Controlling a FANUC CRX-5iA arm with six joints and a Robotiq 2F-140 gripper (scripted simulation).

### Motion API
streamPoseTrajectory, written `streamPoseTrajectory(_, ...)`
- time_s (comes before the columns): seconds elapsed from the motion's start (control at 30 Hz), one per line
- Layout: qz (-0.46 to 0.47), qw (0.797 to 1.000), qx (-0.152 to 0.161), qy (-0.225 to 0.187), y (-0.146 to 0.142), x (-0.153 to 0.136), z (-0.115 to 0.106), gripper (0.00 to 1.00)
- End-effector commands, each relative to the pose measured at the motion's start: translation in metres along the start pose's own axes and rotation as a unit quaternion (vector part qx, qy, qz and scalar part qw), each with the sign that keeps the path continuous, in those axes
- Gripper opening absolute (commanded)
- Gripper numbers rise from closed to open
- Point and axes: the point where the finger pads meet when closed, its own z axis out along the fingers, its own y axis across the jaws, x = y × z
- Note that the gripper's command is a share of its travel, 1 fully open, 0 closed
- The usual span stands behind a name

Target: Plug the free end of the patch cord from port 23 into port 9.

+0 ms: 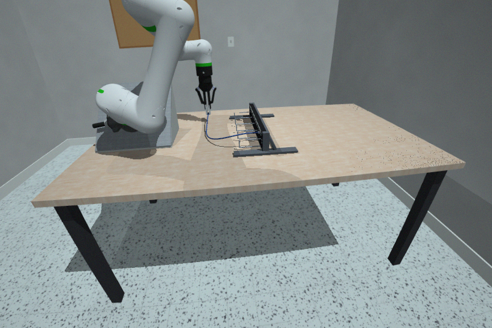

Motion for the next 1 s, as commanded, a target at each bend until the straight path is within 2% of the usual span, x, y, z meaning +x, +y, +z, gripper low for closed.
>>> streamPoseTrajectory(0.0, 0.000, 1.000, 0.000, 0.000, -0.0001, -0.0002, -0.0047, 0.00)
streamPoseTrajectory(0.97, 0.000, 1.000, 0.000, 0.000, -0.0001, -0.0002, -0.0119, 0.00)
